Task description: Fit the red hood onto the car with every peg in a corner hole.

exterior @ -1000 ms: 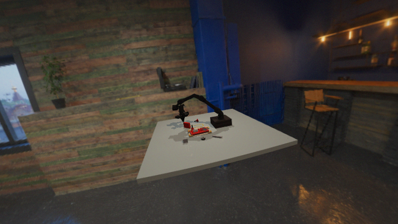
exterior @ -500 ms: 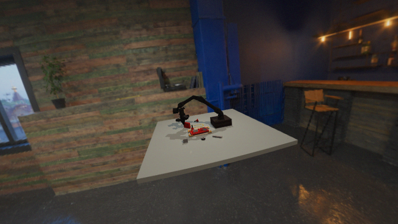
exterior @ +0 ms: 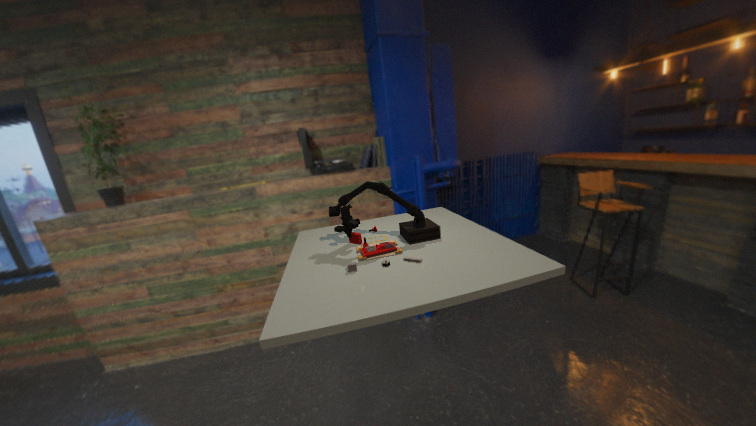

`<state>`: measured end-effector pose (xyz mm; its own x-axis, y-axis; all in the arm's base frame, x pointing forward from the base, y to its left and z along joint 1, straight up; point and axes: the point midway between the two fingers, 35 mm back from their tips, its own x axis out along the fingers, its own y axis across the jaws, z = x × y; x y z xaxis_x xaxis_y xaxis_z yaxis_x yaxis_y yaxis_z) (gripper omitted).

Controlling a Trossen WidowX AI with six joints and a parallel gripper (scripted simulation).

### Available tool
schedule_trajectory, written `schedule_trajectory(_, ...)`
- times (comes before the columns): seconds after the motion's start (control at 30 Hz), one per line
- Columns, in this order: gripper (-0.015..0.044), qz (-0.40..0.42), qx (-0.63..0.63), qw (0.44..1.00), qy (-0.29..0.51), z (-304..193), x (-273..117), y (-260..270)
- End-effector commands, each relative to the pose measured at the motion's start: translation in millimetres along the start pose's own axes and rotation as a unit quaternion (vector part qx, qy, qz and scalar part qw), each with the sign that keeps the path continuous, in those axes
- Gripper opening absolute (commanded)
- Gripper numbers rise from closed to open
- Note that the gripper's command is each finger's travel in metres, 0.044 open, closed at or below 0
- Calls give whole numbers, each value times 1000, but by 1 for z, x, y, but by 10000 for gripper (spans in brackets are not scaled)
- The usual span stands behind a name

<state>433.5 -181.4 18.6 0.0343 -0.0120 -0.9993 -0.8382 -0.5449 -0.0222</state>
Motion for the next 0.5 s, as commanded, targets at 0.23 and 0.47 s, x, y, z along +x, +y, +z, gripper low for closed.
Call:
schedule_trajectory(0.23, 0, 1, -1, 1000, 2, -1, -1, 9)
schedule_trajectory(0.47, 0, 1, -1, 1000, 2, -2, -1, 13)
